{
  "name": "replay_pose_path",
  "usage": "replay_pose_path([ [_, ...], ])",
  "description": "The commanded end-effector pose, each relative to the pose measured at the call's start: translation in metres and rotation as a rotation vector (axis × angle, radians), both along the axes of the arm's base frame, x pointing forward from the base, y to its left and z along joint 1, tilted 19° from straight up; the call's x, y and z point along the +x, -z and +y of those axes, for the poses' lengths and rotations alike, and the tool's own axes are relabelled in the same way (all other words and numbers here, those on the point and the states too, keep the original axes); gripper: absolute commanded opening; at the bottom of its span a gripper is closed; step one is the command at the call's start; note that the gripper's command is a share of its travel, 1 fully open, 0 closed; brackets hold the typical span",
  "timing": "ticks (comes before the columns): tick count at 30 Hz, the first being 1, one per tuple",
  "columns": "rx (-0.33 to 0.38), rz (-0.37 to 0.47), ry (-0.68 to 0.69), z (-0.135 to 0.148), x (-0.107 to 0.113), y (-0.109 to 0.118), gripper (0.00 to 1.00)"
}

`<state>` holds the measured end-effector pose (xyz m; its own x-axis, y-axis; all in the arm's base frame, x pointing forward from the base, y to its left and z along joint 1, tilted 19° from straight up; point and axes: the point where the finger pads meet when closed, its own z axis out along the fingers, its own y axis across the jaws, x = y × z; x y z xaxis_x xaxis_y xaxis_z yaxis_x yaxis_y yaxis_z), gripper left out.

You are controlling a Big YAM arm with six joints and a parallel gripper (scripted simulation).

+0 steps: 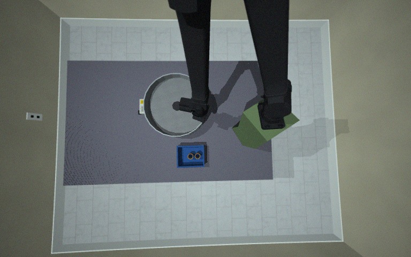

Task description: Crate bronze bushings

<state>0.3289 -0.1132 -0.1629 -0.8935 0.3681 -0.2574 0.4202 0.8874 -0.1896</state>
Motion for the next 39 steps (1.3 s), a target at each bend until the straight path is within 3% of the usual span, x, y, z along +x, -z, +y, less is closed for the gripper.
replay_pose_path([
  [1, -0.004, -0.026, -0.014, 0.0028, 0.0111, -0.0081, 0.12],
  [39, -0.003, -0.023, -0.014, 0.004, 0.0049, -0.0061, 0.12],
])
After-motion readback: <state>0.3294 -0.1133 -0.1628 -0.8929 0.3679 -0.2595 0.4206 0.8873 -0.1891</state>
